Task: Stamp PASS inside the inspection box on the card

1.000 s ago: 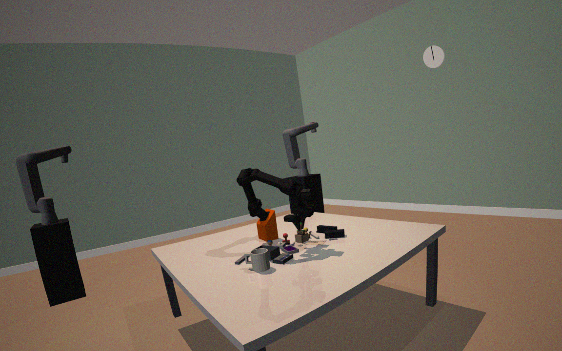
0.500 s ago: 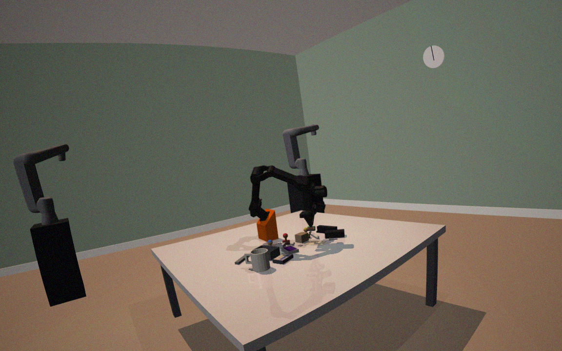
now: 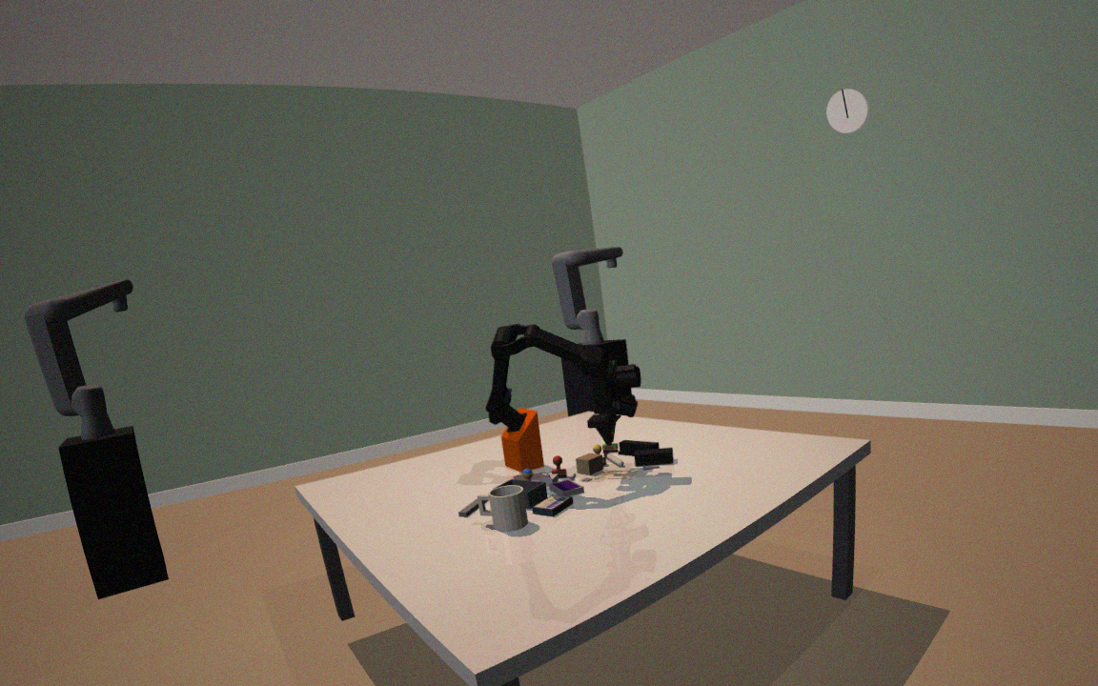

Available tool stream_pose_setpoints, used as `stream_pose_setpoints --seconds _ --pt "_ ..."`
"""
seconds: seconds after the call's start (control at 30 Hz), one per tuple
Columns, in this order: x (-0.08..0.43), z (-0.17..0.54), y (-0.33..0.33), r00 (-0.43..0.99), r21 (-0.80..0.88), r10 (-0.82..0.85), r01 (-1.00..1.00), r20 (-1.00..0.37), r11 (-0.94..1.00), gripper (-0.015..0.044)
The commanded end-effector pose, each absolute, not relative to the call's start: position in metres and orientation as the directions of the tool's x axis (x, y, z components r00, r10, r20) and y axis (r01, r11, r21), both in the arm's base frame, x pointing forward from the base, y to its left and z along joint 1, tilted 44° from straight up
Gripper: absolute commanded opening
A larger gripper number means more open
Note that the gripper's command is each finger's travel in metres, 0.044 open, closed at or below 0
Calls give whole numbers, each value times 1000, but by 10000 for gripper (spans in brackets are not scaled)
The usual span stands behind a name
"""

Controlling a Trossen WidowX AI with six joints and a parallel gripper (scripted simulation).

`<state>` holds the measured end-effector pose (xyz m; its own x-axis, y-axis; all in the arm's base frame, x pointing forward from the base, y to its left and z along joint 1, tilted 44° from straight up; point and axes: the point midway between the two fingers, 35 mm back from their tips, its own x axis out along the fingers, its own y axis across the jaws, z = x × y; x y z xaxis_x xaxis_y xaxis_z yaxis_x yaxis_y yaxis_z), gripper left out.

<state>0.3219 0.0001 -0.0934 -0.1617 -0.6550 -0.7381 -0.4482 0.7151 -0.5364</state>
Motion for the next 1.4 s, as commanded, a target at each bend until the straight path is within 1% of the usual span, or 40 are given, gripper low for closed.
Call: stream_pose_setpoints --seconds 0.0,1.37 --pt "321 -96 -2 -163 -534 -653 -450 -739 716 0" --pt "318 -116 -21 -159 -534 -652 -449 -742 717 0"
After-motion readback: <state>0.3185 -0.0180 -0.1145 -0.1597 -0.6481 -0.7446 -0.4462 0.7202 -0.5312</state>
